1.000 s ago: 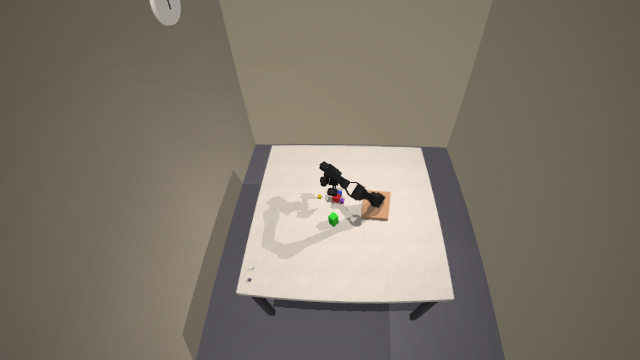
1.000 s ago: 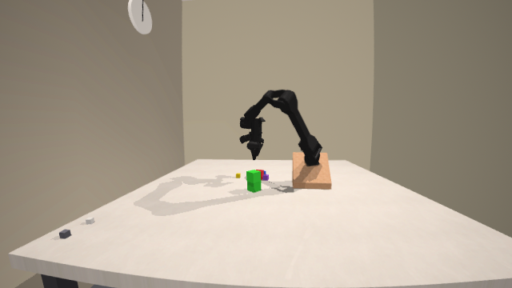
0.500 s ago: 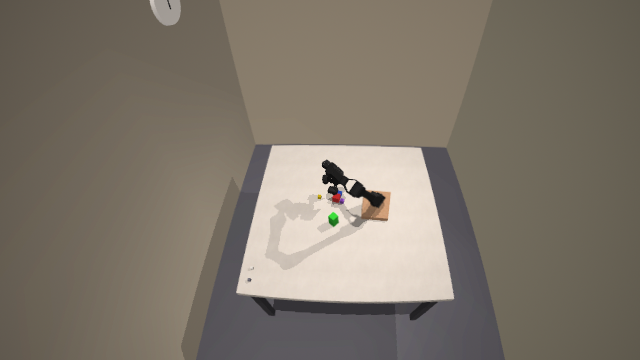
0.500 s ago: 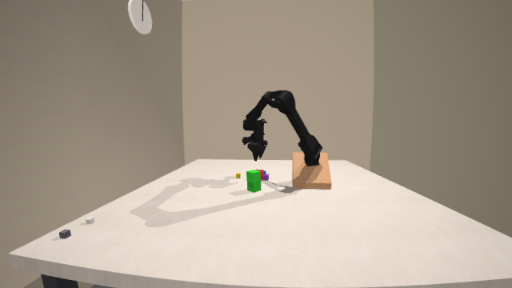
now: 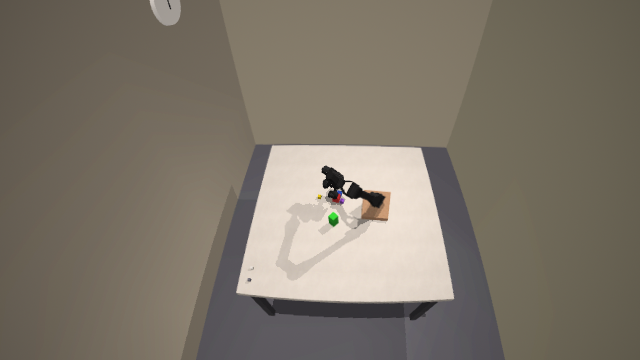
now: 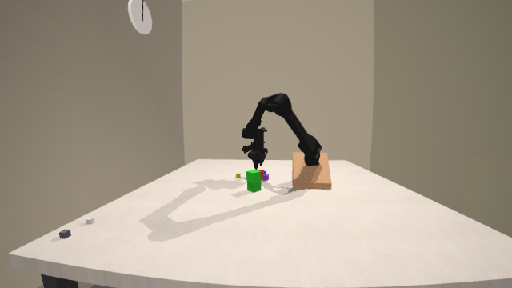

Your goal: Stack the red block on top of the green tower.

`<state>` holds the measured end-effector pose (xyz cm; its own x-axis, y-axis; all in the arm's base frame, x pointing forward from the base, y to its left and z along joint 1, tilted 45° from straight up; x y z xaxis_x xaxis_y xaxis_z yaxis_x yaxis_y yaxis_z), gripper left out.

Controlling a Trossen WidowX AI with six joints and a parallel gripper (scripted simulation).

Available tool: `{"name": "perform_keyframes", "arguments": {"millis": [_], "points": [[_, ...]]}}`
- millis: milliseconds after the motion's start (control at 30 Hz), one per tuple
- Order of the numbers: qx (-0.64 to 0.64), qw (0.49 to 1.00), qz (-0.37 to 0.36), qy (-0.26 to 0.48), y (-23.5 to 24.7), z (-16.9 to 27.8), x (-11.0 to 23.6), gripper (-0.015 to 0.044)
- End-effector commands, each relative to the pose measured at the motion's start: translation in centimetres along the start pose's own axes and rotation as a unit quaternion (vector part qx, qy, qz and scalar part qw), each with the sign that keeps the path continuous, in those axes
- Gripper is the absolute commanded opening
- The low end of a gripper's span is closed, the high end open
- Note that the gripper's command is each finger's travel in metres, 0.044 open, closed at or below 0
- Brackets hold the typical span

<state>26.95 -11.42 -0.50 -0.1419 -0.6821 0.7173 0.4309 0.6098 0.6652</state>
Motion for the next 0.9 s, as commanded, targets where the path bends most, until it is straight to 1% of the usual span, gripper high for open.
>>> {"name": "perform_keyframes", "arguments": {"millis": [0,867], "points": [[-0.003,1.0,-0.002,0.004,0.0,0.1,-0.7,0.044],[-0.003,1.0,-0.003,0.004,0.0,0.1,-4.9,0.044]]}}
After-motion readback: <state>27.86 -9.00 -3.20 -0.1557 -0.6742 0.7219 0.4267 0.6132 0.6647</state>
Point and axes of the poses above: the point midway between the two fingers, 35 mm back from their tips, its own x axis back along the fingers, its own y axis across the jaws, z = x × y, the point moved 6 cm from there along x, back along the fingers, and after that the axes turned 10 degrees about -x, right-handed, at the moved point
